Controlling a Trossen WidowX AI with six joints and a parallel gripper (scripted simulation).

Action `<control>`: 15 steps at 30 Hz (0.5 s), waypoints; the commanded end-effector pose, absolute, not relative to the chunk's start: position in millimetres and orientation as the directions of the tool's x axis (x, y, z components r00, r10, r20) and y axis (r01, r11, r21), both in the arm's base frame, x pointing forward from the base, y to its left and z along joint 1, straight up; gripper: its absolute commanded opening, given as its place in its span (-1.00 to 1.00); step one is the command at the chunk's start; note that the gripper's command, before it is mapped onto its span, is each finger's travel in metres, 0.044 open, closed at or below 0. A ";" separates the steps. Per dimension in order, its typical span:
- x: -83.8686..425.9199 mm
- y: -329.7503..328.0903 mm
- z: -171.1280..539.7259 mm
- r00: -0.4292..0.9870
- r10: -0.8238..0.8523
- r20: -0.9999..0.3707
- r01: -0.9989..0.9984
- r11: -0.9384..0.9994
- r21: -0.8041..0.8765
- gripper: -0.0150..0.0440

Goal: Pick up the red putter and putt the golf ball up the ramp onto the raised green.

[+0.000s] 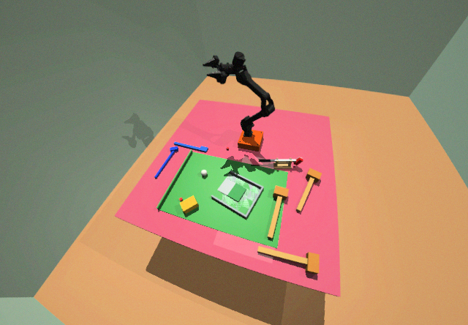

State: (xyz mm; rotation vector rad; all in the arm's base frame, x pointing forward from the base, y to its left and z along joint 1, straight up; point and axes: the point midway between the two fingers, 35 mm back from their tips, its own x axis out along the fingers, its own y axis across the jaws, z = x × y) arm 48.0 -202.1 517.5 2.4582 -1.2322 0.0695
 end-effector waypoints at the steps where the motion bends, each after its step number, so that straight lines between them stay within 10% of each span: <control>1: 48.7 -203.1 516.7 0.616 -0.758 0.213 -0.779 -0.546 0.308 0.95; 15: 164.3 -249.7 427.7 0.873 -0.488 -0.013 -0.415 -0.727 -0.547 1.00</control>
